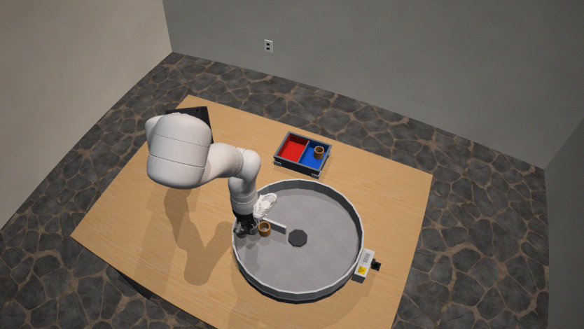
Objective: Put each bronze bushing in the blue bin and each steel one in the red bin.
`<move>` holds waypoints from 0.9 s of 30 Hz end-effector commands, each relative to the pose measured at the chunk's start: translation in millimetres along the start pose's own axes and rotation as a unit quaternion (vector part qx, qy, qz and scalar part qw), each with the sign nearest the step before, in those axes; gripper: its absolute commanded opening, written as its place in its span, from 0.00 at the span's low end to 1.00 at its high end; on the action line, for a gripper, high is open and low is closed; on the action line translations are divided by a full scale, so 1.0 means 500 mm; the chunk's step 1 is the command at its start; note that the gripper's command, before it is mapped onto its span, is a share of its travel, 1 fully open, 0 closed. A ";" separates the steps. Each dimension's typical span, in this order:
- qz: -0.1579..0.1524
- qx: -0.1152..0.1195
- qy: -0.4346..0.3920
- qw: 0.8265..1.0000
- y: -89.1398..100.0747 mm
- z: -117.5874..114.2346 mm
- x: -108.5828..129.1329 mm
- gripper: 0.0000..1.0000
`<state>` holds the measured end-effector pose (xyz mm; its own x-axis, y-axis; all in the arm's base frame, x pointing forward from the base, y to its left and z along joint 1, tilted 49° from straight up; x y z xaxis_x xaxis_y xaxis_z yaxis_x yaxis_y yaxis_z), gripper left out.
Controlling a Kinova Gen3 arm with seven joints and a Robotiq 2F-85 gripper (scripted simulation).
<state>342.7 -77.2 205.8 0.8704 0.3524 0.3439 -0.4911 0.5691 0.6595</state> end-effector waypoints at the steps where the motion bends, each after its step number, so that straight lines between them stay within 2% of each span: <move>1: 0.002 0.001 0.002 1.000 0.033 -0.002 0.004 0.00; 8: 0.002 0.000 0.002 1.000 0.053 -0.002 0.004 0.00; 12: 0.001 -0.001 0.002 1.000 0.094 -0.002 0.004 0.00; 22: 0.001 -0.001 0.002 1.000 0.094 -0.002 0.004 0.00; 23: -0.001 -0.002 0.003 1.000 0.089 -0.024 -0.001 0.00; 25: -0.001 -0.002 0.003 1.000 0.089 -0.024 -0.001 0.00; 27: -0.001 -0.002 0.003 1.000 0.089 -0.069 -0.002 0.00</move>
<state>320.6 -42.7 227.6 0.8709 0.3503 0.3447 -0.4904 0.5736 0.6561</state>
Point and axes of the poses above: the point where the finger pads meet when closed, its own y axis back along the fingers, its own z axis across the jaws, x = y × z, the point moved 4 cm from there along y, back along the fingers, and after that the axes turned 3 degrees about y, right-handed, at the moved point
